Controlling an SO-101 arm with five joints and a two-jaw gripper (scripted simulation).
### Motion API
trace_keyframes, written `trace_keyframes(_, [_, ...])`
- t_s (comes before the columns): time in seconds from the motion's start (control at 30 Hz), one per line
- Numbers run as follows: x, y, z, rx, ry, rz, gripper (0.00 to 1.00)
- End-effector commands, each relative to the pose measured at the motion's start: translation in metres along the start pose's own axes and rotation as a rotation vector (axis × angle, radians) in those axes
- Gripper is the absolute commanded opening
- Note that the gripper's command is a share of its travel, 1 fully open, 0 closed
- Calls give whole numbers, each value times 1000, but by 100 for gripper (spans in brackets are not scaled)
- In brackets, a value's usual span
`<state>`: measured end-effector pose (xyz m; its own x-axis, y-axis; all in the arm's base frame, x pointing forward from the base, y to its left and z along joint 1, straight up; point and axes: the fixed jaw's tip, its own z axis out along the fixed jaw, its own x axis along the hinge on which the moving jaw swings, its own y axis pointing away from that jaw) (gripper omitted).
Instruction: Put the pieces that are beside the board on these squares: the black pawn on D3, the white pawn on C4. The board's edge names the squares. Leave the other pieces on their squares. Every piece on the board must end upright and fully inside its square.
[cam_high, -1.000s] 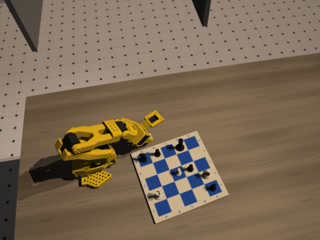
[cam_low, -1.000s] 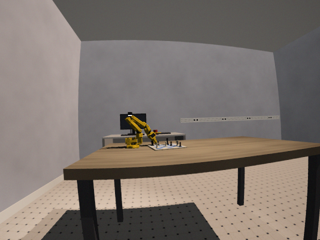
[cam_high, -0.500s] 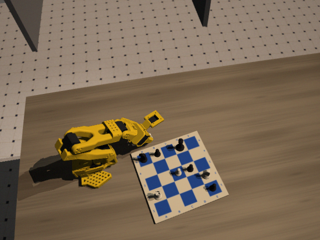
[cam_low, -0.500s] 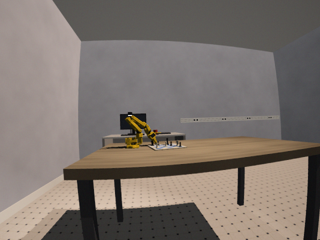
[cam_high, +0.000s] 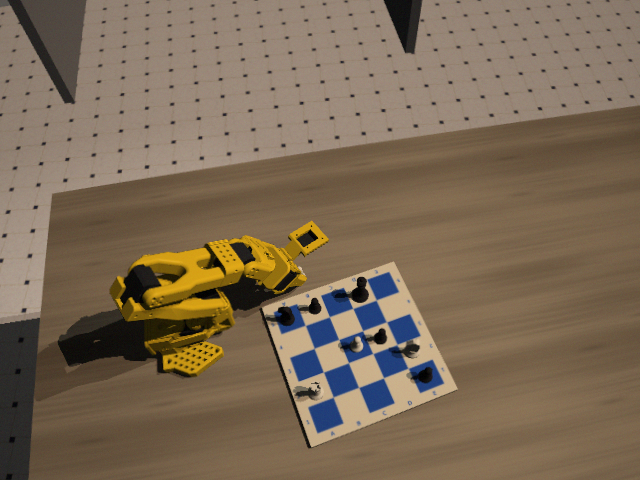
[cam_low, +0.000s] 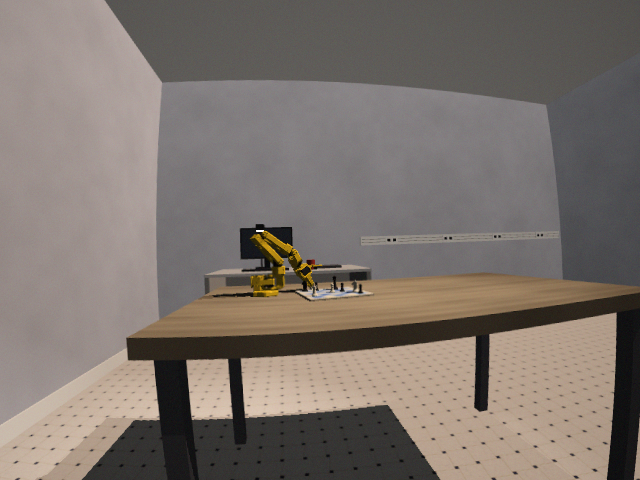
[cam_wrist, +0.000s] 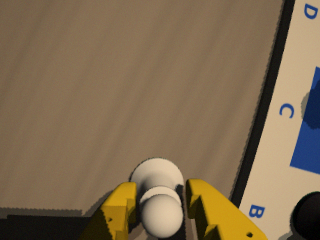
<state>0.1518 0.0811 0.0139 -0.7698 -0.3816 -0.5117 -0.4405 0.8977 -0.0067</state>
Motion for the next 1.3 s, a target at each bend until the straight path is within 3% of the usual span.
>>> trace_keyframes(0.0, [-2,-1,0,3,-4,10,9])
trace_keyframes(0.67, [-2,-1,0,3,-4,10,1])
trace_keyframes(1.27, [-2,-1,0,3,-4,10,0])
